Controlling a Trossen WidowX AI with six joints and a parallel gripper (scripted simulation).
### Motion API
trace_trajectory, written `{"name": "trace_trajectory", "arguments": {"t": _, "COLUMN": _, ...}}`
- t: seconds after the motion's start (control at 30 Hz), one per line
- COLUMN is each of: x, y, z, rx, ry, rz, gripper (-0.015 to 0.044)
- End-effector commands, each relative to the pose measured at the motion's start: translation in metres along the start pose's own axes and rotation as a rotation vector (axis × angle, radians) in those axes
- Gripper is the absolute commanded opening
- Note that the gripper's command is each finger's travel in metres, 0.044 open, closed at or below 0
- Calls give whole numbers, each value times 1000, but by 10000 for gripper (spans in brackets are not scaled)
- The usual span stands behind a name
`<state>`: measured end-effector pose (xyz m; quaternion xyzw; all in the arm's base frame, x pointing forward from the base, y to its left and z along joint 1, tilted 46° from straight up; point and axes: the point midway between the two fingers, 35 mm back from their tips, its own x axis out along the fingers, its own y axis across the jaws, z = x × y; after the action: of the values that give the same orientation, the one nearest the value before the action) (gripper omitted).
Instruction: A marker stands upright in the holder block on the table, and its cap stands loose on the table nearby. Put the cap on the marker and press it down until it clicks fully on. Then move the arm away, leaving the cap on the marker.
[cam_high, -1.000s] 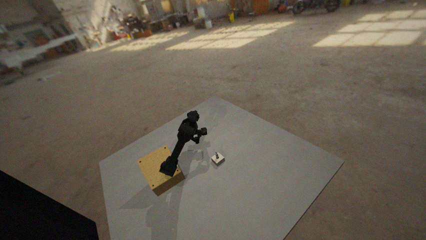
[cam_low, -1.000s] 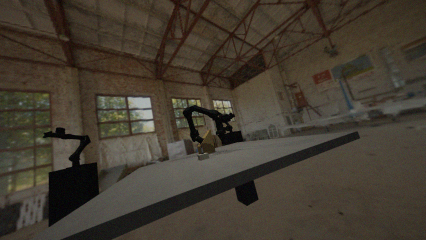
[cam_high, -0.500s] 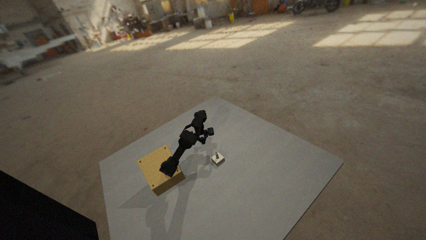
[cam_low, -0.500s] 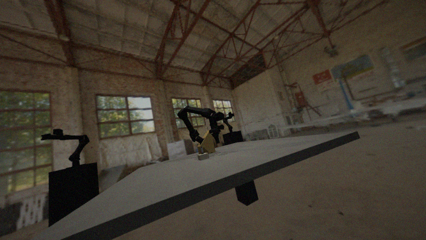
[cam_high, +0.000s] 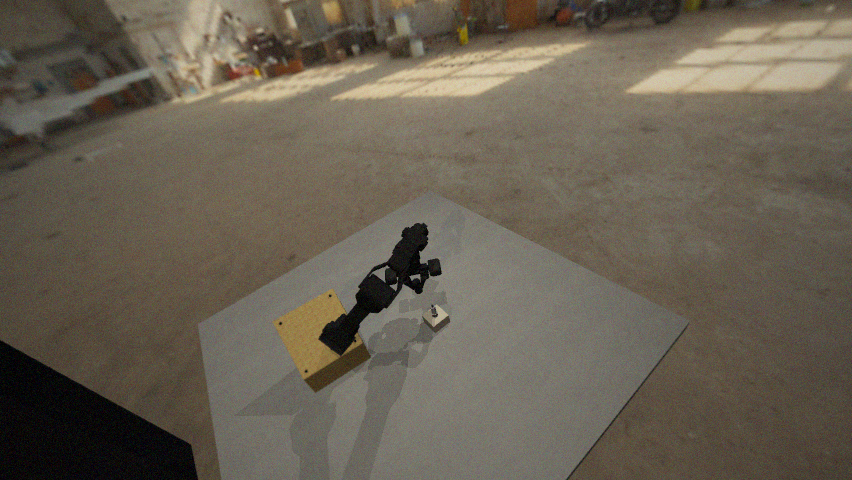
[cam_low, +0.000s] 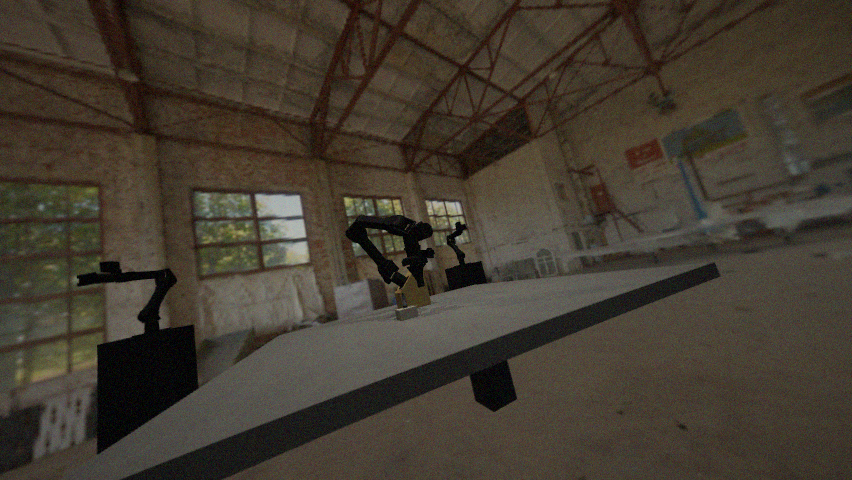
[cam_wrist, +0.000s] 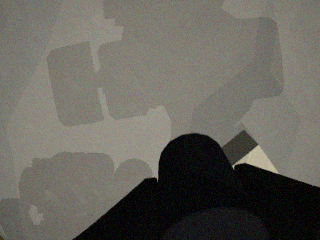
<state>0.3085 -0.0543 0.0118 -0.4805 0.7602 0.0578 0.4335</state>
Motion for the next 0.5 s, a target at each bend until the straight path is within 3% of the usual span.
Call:
{"name": "trace_trajectory", "arguments": {"t": 0.0, "x": -5, "y": -12, "z": -17, "rx": 0, "ry": 2, "rz": -9, "gripper": 0}}
{"name": "trace_trajectory", "arguments": {"t": 0.47, "x": -14, "y": -38, "z": -68, "rx": 2, "ry": 18, "rz": -13, "gripper": 0}}
